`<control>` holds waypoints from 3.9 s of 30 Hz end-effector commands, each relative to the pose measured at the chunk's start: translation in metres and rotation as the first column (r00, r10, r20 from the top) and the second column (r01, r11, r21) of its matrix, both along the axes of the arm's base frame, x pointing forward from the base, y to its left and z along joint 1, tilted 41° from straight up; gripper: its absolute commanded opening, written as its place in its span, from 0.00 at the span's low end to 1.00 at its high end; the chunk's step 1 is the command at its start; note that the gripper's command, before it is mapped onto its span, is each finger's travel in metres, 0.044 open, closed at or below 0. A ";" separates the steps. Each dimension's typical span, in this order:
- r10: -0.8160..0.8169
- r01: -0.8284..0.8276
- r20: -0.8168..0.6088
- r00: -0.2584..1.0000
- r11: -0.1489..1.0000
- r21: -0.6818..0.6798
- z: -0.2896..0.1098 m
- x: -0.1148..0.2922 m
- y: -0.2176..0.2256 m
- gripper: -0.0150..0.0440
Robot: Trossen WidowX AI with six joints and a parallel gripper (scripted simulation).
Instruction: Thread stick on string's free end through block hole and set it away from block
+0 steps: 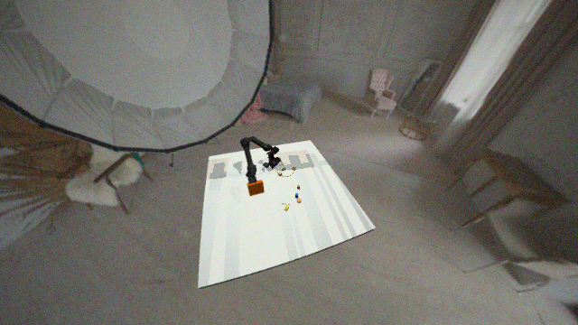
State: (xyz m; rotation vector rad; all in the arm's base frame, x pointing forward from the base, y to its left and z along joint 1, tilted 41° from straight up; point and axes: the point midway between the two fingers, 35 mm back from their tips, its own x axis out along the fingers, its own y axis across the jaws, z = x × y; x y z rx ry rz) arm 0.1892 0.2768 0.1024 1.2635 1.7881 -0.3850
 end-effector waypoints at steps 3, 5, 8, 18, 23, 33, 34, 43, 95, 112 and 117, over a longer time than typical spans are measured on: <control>0.013 -0.013 0.002 1.000 1.000 0.012 0.001 -0.003 0.005 0.25; 0.013 -0.013 0.002 1.000 1.000 0.012 0.001 -0.003 0.005 0.25; 0.013 -0.013 0.002 1.000 1.000 0.012 0.001 -0.003 0.005 0.25; 0.013 -0.013 0.002 1.000 1.000 0.012 0.001 -0.003 0.005 0.25; 0.013 -0.013 0.002 1.000 1.000 0.012 0.001 -0.003 0.005 0.25; 0.013 -0.013 0.002 1.000 1.000 0.012 0.001 -0.003 0.005 0.25; 0.013 -0.013 0.002 1.000 1.000 0.012 0.001 -0.003 0.005 0.25; 0.013 -0.013 0.002 1.000 1.000 0.012 0.001 -0.003 0.005 0.25; -0.019 0.019 0.023 1.000 1.000 0.001 0.077 0.020 -0.066 1.00; -0.019 0.019 0.023 1.000 1.000 0.001 0.077 0.020 -0.066 1.00; -0.019 0.019 0.023 1.000 1.000 0.001 0.077 0.020 -0.066 1.00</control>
